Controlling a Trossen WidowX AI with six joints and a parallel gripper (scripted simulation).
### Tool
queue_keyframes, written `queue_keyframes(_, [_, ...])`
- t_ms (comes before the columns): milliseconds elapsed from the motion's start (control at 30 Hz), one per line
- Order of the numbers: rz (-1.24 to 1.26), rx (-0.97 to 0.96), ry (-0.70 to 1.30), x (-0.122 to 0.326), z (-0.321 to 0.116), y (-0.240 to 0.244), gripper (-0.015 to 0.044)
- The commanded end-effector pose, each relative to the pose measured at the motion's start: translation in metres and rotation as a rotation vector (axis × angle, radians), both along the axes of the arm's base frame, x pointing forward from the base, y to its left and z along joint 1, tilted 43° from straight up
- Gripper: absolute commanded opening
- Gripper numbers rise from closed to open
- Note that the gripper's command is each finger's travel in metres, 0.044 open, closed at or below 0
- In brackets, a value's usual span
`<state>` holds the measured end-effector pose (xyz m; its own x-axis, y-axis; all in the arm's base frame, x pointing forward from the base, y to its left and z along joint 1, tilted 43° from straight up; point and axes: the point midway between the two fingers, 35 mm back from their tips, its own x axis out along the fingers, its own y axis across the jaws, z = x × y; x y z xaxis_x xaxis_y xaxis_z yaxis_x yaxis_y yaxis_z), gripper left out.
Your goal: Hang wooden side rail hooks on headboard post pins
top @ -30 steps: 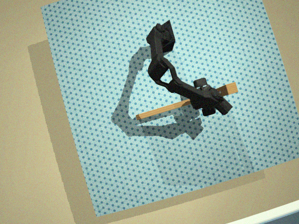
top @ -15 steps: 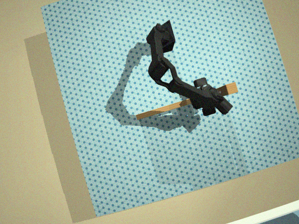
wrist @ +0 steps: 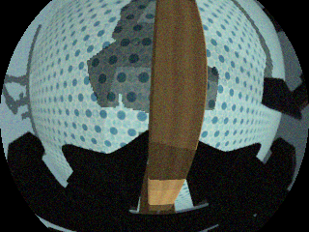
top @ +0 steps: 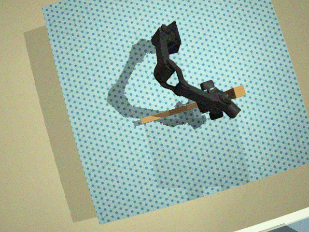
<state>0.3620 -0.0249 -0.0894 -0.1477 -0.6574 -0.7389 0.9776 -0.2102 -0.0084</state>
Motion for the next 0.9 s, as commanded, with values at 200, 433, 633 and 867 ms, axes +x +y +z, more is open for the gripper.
queue_keyframes(200, [0.007, 0.006, -0.014, 0.0051, 0.0021, 0.0068, 0.0])
queue_keyframes(433, [0.007, 0.006, -0.014, 0.0057, 0.0021, 0.0074, 0.0])
queue_keyframes(633, [0.007, 0.006, -0.014, 0.0063, 0.0022, 0.008, 0.0])
queue_keyframes(867, [0.007, 0.006, -0.014, 0.007, 0.0016, 0.0082, 0.0])
